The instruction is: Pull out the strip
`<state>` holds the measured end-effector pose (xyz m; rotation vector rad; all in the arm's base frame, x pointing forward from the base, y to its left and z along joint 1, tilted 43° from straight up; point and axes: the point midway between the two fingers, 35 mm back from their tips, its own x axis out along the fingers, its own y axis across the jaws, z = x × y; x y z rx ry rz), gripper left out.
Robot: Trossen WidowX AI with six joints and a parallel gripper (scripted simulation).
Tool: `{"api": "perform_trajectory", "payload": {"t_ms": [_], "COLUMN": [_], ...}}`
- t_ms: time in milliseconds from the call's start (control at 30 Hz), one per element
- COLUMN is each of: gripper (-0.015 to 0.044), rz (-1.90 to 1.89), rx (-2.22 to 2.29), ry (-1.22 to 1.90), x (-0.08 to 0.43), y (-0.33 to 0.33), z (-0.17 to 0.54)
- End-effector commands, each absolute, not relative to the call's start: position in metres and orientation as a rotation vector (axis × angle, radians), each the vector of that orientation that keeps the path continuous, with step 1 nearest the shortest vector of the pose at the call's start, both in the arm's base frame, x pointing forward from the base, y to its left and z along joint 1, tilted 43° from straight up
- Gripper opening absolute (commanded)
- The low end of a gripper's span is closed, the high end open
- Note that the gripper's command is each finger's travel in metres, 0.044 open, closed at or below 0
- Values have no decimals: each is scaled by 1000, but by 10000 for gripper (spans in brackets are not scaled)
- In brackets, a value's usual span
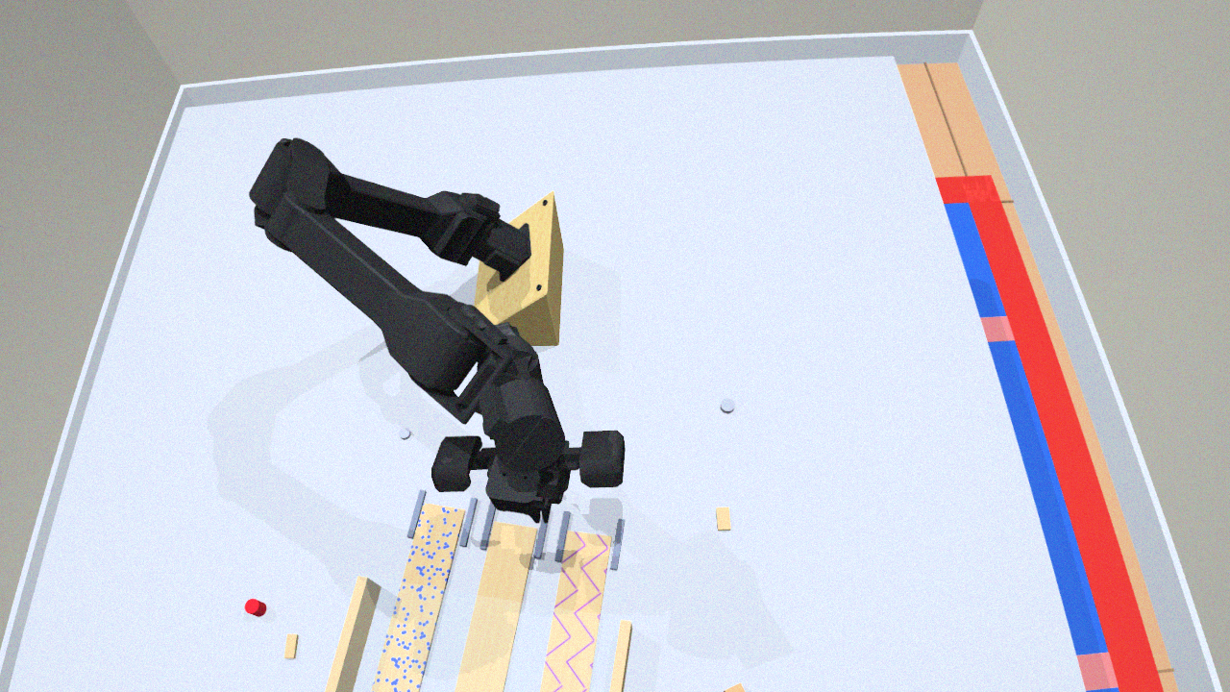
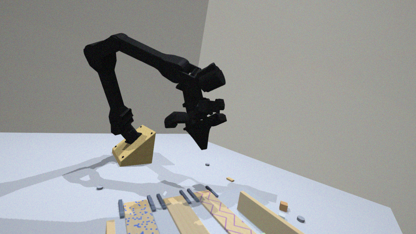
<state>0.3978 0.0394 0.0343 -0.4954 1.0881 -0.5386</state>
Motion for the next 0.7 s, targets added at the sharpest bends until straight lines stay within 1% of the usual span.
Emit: {"api": "perform_trajectory", "payload": {"t_ms": [0, 267, 667], "gripper": [0, 0, 0], "rz": [-628, -829, -834], "rx": [-424, -326, -324], "ry": [1237, 1467, 1471], "x": [408, 410, 411], "y": [35, 19, 12], "z": [5, -41, -46]}}
